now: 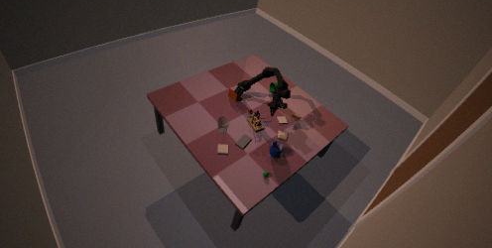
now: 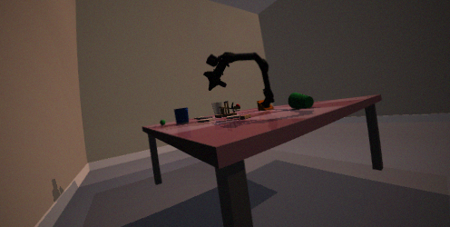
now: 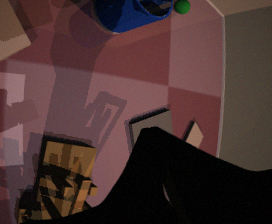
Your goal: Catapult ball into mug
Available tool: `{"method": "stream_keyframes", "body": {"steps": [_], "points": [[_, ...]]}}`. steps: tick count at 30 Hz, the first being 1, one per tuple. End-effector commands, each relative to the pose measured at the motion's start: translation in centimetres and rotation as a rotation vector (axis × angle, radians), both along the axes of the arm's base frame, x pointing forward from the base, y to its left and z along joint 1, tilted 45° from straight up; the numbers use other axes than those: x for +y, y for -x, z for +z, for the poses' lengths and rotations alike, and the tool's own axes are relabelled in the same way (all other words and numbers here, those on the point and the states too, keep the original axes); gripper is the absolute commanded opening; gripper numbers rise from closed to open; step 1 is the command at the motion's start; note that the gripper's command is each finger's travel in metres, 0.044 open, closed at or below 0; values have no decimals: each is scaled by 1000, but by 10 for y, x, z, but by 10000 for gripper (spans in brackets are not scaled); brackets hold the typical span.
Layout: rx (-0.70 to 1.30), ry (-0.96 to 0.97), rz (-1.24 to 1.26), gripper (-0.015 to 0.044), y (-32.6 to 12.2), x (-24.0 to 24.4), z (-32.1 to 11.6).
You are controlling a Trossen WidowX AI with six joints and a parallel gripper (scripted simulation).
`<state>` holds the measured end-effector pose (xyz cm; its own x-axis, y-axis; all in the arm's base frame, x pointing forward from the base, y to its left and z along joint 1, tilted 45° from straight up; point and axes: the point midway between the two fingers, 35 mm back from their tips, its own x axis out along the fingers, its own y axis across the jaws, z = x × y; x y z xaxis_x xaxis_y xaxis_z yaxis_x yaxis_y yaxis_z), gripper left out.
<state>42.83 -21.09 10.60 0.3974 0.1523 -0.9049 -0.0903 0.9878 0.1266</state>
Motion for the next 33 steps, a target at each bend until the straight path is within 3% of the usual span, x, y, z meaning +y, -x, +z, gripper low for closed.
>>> {"method": "stream_keyframes", "body": {"steps": [1,33], "points": [[45,54,123,0,16,15,-3],[326,281,1106,0,152,99,-11]]}}
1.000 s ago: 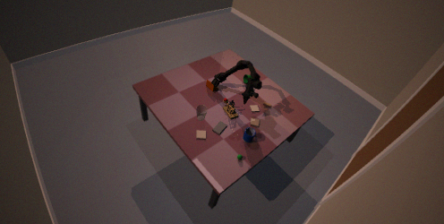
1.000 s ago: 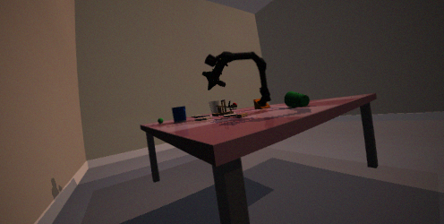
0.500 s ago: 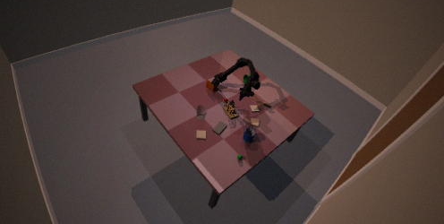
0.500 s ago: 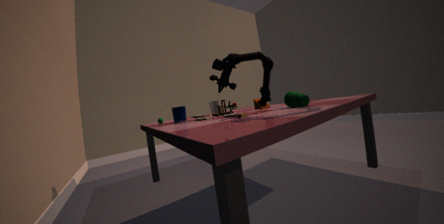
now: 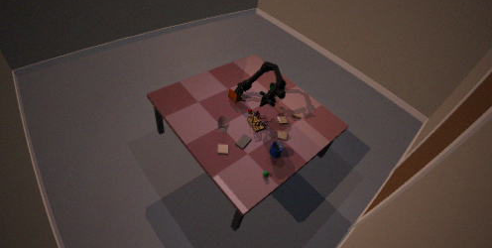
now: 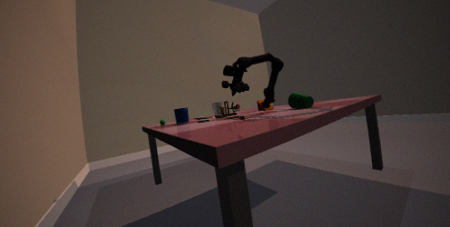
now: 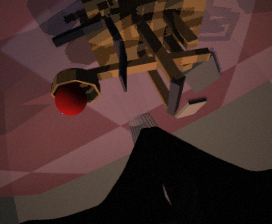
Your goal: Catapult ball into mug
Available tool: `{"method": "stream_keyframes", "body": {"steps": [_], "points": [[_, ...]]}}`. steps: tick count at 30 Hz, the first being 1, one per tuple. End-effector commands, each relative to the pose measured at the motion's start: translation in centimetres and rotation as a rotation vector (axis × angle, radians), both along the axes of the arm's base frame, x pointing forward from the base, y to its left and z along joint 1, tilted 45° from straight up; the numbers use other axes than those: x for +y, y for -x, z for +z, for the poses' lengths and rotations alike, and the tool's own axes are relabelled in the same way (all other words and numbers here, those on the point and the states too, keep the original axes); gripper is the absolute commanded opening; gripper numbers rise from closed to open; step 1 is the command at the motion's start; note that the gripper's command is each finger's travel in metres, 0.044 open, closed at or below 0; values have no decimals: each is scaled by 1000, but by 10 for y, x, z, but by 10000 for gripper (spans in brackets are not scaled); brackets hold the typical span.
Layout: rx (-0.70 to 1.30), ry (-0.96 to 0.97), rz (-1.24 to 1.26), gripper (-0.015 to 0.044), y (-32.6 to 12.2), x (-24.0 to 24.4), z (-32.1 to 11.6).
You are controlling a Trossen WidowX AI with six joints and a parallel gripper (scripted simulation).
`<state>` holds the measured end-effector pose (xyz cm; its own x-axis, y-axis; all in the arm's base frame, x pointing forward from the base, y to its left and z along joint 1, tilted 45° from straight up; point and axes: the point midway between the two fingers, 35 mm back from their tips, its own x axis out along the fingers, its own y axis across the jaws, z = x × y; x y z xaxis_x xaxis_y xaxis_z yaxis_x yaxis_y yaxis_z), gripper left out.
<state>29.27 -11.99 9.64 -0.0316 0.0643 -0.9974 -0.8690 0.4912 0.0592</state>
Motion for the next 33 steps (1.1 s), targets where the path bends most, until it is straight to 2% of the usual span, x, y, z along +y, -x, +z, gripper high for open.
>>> {"method": "stream_keyframes", "body": {"steps": [1,6,33], "points": [[54,12,146,0,21,10,-1],[95,18,259,0,37,16,-2],[93,17,259,0,31,37,-25]]}}
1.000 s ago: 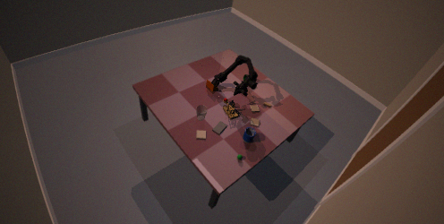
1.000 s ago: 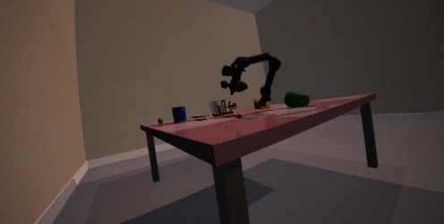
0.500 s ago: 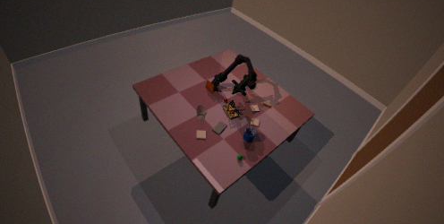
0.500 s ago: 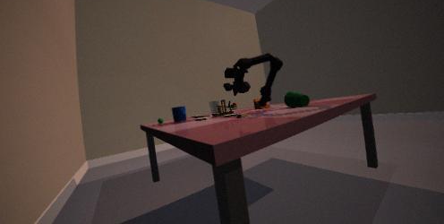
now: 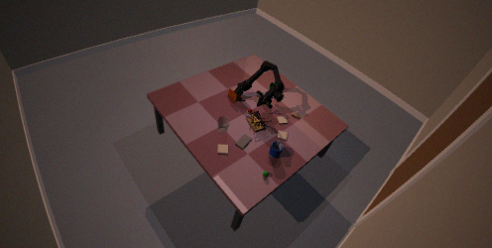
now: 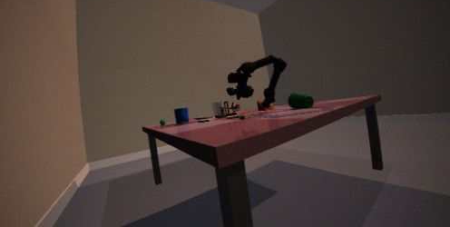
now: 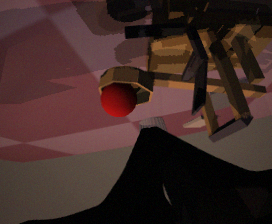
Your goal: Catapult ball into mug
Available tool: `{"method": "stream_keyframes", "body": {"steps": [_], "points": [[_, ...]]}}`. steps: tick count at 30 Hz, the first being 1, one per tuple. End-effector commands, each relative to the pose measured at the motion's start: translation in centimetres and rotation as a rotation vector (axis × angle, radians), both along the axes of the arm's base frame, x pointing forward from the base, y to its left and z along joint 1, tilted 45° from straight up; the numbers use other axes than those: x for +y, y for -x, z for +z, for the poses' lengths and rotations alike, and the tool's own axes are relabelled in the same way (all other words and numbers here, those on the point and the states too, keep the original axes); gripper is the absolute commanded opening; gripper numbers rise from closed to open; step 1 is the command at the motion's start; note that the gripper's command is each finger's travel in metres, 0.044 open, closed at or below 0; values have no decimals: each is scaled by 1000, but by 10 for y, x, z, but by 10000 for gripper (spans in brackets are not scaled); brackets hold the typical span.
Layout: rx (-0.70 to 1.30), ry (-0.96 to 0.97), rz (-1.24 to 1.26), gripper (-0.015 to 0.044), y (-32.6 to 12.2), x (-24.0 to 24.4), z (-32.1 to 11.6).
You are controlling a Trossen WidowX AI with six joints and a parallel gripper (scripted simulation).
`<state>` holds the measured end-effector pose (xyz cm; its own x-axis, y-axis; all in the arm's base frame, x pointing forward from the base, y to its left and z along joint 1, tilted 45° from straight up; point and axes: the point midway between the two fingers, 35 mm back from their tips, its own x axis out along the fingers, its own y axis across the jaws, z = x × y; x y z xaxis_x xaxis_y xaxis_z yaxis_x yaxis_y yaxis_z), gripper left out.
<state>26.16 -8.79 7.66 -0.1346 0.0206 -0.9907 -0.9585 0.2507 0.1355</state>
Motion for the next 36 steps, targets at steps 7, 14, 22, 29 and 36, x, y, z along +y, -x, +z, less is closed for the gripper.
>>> {"method": "stream_keyframes", "body": {"steps": [7,14,22,29,36], "points": [[1,-4,-5,0,-2,13,-14],[1,-5,-5,0,-3,21,-22],[1,-5,-5,0,-4,30,-32],[1,-6,-5,0,-4,38,-40],[1,-6,-5,0,-3,47,-48]]}}
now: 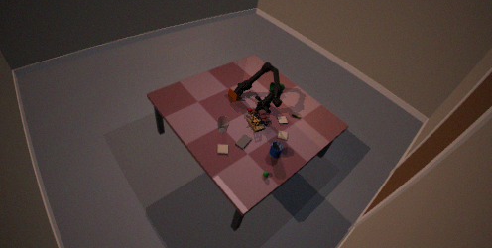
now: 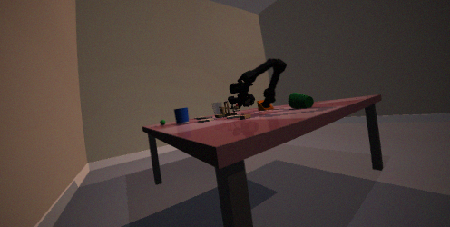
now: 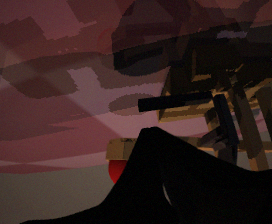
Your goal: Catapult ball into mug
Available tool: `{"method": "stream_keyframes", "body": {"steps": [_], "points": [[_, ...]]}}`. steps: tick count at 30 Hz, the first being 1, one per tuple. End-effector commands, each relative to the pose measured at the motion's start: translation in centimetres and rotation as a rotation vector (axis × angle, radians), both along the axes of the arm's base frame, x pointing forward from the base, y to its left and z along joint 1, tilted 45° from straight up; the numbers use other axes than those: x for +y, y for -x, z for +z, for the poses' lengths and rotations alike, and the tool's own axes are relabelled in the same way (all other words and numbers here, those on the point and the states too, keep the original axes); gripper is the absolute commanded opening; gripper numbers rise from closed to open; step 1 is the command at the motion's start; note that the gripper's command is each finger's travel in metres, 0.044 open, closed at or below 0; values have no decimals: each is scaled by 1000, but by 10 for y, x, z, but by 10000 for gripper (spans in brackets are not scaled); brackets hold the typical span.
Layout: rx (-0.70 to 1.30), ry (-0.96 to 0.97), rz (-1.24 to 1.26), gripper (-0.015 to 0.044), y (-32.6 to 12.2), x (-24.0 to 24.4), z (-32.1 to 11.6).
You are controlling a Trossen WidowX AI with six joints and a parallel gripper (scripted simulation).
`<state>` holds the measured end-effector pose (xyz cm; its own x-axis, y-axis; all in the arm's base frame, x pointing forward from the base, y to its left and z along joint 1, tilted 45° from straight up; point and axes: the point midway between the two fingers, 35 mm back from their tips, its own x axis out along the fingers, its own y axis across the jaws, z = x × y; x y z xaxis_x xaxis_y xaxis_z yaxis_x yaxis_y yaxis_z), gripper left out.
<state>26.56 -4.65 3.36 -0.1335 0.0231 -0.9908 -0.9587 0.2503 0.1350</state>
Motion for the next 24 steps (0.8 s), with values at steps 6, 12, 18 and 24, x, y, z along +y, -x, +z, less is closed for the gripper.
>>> {"method": "stream_keyframes", "body": {"steps": [6,12,18,24], "points": [[3,-4,-5,0,2,12,-12],[3,-5,-5,0,1,27,-27],[1,-4,-4,0,-5,19,-7],[-5,0,0,0,-10,-15,83]]}}
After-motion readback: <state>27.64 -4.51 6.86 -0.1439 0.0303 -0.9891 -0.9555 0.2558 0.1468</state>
